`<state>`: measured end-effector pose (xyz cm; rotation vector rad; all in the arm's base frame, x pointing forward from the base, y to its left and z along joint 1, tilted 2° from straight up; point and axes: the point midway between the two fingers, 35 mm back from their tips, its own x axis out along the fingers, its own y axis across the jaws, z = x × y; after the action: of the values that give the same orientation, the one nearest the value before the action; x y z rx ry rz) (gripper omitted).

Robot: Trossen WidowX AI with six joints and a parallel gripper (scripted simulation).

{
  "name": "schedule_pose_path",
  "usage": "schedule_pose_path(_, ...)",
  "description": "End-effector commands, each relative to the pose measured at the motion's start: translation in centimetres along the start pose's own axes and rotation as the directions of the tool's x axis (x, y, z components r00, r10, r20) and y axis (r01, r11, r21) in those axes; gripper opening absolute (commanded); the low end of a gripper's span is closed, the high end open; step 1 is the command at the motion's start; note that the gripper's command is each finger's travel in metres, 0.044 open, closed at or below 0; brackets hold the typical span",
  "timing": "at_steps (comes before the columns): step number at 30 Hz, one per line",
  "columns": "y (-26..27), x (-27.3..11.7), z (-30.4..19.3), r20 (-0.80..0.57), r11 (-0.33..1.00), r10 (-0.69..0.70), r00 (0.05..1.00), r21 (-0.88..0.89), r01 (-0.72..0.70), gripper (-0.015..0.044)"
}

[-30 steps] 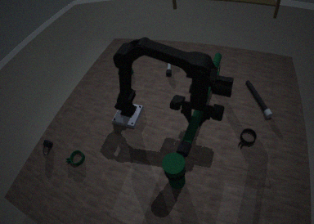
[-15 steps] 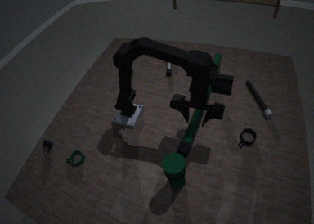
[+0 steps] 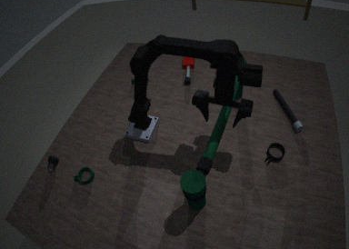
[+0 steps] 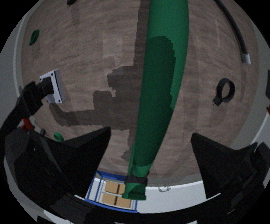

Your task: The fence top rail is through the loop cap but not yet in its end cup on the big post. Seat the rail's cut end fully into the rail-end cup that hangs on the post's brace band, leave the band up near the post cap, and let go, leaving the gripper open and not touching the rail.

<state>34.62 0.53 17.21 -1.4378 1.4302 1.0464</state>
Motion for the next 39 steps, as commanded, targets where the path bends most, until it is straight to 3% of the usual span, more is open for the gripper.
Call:
schedule_pose_path(1,0.0,-0.3,0.0,0.000,1.000,-0.005,1.000,-0.002,0.005,0.0440)
schedule_pose_path(7,0.4,-4.0,0.0,0.006,0.997,-0.068,0.998,-0.026,0.068,0.0440)
schedule_pose_path(39,0.4,-4.0,0.0,0.006,0.997,-0.068,0.998,-0.026,0.068,0.0440)
